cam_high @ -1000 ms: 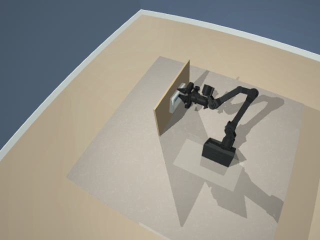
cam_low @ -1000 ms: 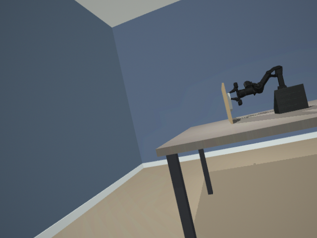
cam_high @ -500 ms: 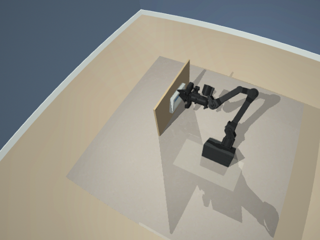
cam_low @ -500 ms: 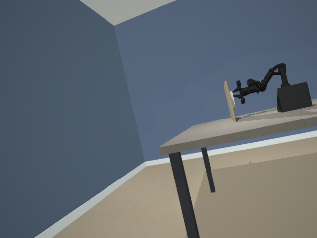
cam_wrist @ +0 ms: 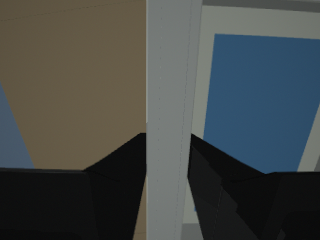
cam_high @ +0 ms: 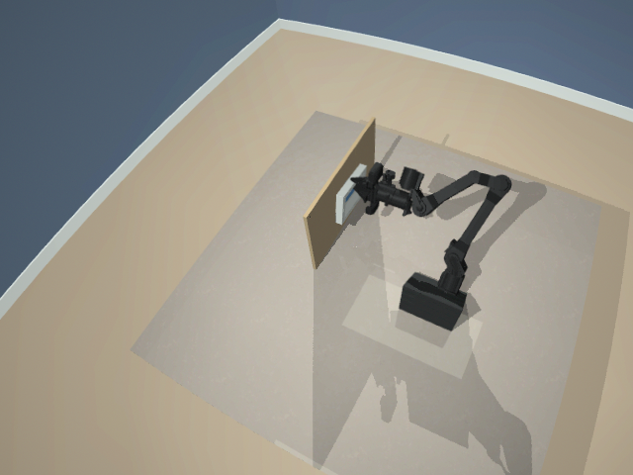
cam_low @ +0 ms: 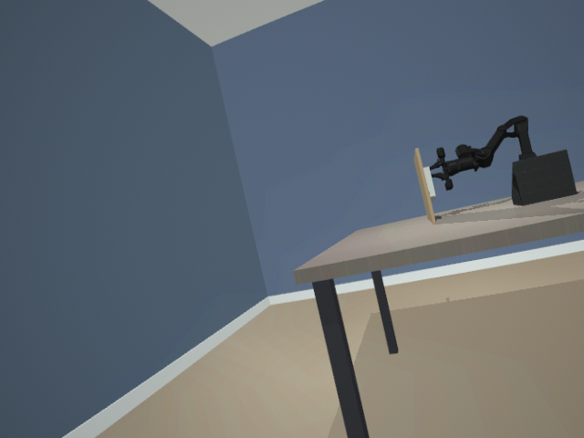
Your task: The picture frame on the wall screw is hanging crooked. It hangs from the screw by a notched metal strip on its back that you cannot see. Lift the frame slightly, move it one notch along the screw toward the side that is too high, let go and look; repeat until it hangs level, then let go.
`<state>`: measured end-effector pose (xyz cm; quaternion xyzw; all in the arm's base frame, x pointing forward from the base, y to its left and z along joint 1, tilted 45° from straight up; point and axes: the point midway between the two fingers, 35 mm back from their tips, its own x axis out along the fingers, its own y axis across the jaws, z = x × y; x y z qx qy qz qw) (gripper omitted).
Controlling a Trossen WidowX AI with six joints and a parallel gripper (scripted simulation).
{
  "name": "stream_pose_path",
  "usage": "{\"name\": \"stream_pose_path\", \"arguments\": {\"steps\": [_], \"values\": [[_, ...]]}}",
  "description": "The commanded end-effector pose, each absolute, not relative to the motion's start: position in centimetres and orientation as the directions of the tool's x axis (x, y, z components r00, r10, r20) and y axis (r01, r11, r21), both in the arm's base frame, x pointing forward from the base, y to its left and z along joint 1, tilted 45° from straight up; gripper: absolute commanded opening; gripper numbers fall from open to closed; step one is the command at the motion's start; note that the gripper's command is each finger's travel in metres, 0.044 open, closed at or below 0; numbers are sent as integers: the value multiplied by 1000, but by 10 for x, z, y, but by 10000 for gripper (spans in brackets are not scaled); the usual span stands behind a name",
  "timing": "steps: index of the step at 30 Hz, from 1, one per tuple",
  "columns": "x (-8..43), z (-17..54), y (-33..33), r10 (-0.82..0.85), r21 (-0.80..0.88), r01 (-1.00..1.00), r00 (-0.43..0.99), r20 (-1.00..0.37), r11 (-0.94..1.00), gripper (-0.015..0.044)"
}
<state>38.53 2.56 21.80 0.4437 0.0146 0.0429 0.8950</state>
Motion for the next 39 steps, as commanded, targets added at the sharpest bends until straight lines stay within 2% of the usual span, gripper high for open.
{"name": "stream_pose_path", "arguments": {"steps": [1, 39], "values": [[385, 219, 26, 88, 793, -64, 996, 13, 606, 0], [385, 227, 33, 88, 793, -64, 996, 13, 606, 0]]}}
